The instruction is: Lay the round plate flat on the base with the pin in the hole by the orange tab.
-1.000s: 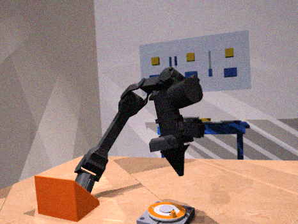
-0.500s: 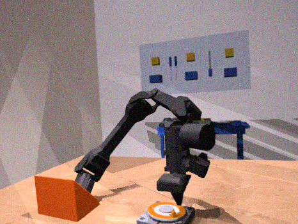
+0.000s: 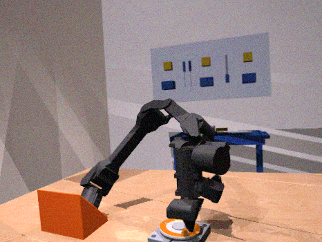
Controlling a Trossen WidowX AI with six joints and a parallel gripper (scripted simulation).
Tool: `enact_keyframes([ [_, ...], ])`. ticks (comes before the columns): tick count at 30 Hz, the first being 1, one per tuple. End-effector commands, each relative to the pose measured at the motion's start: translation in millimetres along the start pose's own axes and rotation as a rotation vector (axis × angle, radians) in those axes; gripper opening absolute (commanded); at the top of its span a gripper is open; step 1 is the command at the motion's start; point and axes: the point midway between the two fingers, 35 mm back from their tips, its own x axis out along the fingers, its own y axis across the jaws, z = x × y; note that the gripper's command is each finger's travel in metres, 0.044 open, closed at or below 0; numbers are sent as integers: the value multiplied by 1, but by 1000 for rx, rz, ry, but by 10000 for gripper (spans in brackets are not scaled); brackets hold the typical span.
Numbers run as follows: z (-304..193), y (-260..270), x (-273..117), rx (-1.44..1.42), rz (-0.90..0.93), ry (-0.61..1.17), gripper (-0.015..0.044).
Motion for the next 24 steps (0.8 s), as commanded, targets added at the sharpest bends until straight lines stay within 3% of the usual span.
enact_keyframes([
  [1,-6,-6,1,4,-1,4,0],
  [24,-28,-16,0,4,-1,5,0],
])
